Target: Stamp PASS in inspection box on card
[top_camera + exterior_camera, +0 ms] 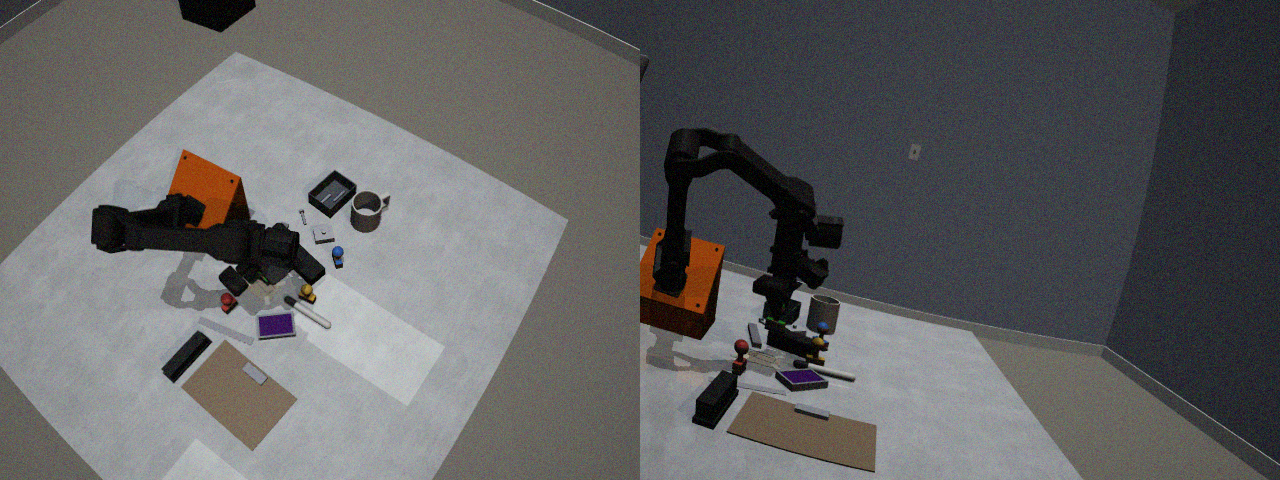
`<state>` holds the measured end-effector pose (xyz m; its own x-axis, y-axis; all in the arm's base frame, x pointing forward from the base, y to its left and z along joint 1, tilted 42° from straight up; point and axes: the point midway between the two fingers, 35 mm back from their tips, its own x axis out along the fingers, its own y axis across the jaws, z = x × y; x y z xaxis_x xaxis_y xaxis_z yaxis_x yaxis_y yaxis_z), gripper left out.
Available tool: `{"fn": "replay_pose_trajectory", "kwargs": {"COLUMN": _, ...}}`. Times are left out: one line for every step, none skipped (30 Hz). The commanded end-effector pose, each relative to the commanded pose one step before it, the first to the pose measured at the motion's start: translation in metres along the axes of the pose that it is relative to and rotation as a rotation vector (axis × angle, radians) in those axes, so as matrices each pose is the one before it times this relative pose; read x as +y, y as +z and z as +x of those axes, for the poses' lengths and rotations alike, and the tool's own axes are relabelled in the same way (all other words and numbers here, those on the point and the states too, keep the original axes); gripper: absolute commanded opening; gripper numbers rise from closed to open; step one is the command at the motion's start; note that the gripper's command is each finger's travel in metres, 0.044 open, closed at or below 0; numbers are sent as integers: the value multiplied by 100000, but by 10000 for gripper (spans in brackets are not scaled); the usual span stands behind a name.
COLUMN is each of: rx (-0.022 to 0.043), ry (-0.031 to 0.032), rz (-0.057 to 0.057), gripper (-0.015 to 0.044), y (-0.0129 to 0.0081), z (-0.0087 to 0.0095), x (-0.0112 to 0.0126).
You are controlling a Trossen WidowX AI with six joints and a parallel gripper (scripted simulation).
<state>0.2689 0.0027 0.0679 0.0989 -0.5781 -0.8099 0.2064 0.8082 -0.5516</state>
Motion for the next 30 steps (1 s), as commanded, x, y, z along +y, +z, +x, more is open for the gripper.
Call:
{"fn": "replay_pose_trajectory", "kwargs": {"rx": -551, "ry": 395, "rz": 3316, "gripper": 0, "y": -1553, "z": 142, "x": 504}}
{"fn": "replay_pose_trajectory", "kwargs": {"rx": -17, "ry": -10, "rz": 133, "gripper": 0, "y": -73, "z": 11, "x": 18}}
{"fn": "replay_pose_trajectory", "kwargs": {"rx": 0, "ry": 0, "rz": 0, "gripper": 0, "y": 0, "z": 0, "x": 0}}
{"fn": "replay_pose_trajectory", "kwargs": {"rx": -1, "ry": 2, "rz": 0, "gripper": 0, "y": 1, "z": 11, "x": 0}}
{"fn": "replay_pose_trajectory", "kwargs": {"rx": -3, "ry": 5, "rz": 0, "gripper": 0, "y": 3, "z": 33, "x": 0}}
{"fn": "replay_pose_trajectory", "kwargs": {"rx": -6, "ry": 8, "rz": -1, "gripper": 0, "y": 5, "z": 56, "x": -1}}
{"fn": "replay_pose_trajectory", "kwargs": {"rx": -7, "ry": 9, "rz": -1, "gripper": 0, "y": 5, "z": 67, "x": -1}}
{"fn": "replay_pose_trajectory", "kwargs": {"rx": -7, "ry": 9, "rz": -1, "gripper": 0, "y": 5, "z": 67, "x": -1}}
{"fn": "replay_pose_trajectory", "kwargs": {"rx": -7, "ry": 8, "rz": -1, "gripper": 0, "y": 5, "z": 67, "x": -1}}
{"fn": "replay_pose_trajectory", "kwargs": {"rx": -7, "ry": 8, "rz": -1, "gripper": 0, "y": 5, "z": 67, "x": -2}}
{"fn": "replay_pose_trajectory", "kwargs": {"rx": -7, "ry": 8, "rz": -1, "gripper": 0, "y": 5, "z": 67, "x": -2}}
{"fn": "replay_pose_trajectory", "kwargs": {"rx": -7, "ry": 8, "rz": -1, "gripper": 0, "y": 5, "z": 67, "x": -2}}
{"fn": "replay_pose_trajectory", "kwargs": {"rx": -7, "ry": 8, "rz": -1, "gripper": 0, "y": 5, "z": 67, "x": -2}}
{"fn": "replay_pose_trajectory", "kwargs": {"rx": -7, "ry": 7, "rz": -1, "gripper": 0, "y": 4, "z": 67, "x": -2}}
{"fn": "replay_pose_trajectory", "kwargs": {"rx": -7, "ry": 7, "rz": -1, "gripper": 0, "y": 4, "z": 67, "x": -2}}
{"fn": "replay_pose_trajectory", "kwargs": {"rx": -7, "ry": 7, "rz": -1, "gripper": 0, "y": 4, "z": 67, "x": -2}}
{"fn": "replay_pose_trajectory", "kwargs": {"rx": -7, "ry": 6, "rz": -1, "gripper": 0, "y": 4, "z": 67, "x": -3}}
{"fn": "replay_pose_trajectory", "kwargs": {"rx": -7, "ry": 6, "rz": -1, "gripper": 0, "y": 4, "z": 67, "x": -3}}
{"fn": "replay_pose_trajectory", "kwargs": {"rx": -7, "ry": 6, "rz": -1, "gripper": 0, "y": 4, "z": 67, "x": -3}}
{"fn": "replay_pose_trajectory", "kwargs": {"rx": -7, "ry": 6, "rz": -1, "gripper": 0, "y": 4, "z": 67, "x": -3}}
{"fn": "replay_pose_trajectory", "kwargs": {"rx": -7, "ry": 5, "rz": -1, "gripper": 0, "y": 3, "z": 67, "x": -3}}
{"fn": "replay_pose_trajectory", "kwargs": {"rx": -7, "ry": 5, "rz": -1, "gripper": 0, "y": 3, "z": 66, "x": -3}}
{"fn": "replay_pose_trajectory", "kwargs": {"rx": -7, "ry": 5, "rz": -1, "gripper": 0, "y": 3, "z": 66, "x": -3}}
{"fn": "replay_pose_trajectory", "kwargs": {"rx": -8, "ry": 5, "rz": -1, "gripper": 0, "y": 3, "z": 67, "x": -4}}
{"fn": "replay_pose_trajectory", "kwargs": {"rx": -8, "ry": 5, "rz": -1, "gripper": 0, "y": 3, "z": 67, "x": -4}}
{"fn": "replay_pose_trajectory", "kwargs": {"rx": -8, "ry": 4, "rz": -1, "gripper": 0, "y": 3, "z": 67, "x": -4}}
{"fn": "replay_pose_trajectory", "kwargs": {"rx": -8, "ry": 4, "rz": -1, "gripper": 0, "y": 3, "z": 67, "x": -4}}
{"fn": "replay_pose_trajectory", "kwargs": {"rx": -8, "ry": 4, "rz": -1, "gripper": 0, "y": 2, "z": 67, "x": -4}}
{"fn": "replay_pose_trajectory", "kwargs": {"rx": -8, "ry": 4, "rz": -1, "gripper": 0, "y": 2, "z": 67, "x": -4}}
{"fn": "replay_pose_trajectory", "kwargs": {"rx": -8, "ry": 3, "rz": -1, "gripper": 0, "y": 2, "z": 67, "x": -4}}
